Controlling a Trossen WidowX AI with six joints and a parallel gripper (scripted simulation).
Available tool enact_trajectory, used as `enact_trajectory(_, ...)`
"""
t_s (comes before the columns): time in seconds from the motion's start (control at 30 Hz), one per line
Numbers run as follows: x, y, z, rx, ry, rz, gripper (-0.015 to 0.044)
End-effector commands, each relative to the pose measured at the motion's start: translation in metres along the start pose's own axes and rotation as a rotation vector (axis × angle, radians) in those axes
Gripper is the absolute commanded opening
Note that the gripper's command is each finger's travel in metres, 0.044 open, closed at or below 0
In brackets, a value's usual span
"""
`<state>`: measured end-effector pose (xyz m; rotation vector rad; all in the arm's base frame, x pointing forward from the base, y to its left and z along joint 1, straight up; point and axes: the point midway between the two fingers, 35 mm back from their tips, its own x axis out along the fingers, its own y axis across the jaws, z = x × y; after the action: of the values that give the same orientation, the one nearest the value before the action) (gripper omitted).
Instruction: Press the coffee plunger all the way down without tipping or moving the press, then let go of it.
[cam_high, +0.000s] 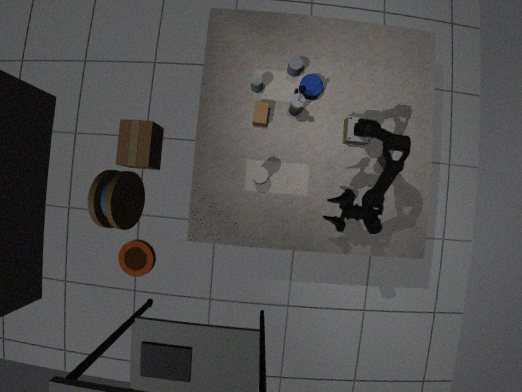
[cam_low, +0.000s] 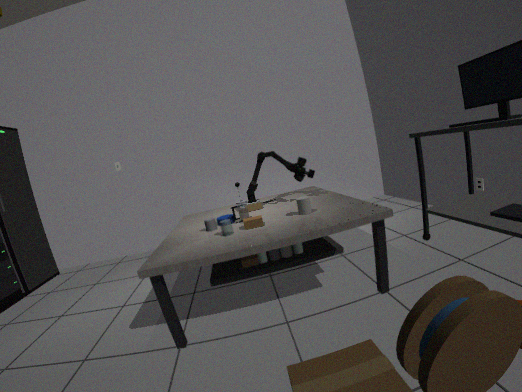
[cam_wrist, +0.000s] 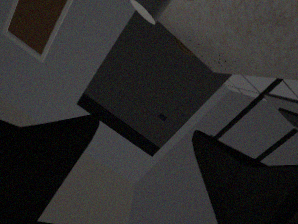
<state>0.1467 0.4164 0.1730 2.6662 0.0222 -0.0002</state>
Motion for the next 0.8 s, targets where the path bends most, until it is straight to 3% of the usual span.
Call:
enact_trajectory(0.0, 0.003, 0.0, 0.001, 0.002, -0.004, -0.005, 0.0426)
enact_trajectory(0.3, 0.065, 0.031, 0.0, 0.286, -0.1, -0.038, 0.044)
enact_trajectory(0.53, 0.152, 0.108, 0.008, 0.824, -0.235, 0.049, 0.044)
enact_trajectory(0.77, 0.201, 0.188, 0.025, 1.304, -0.304, 0.18, 0.044)
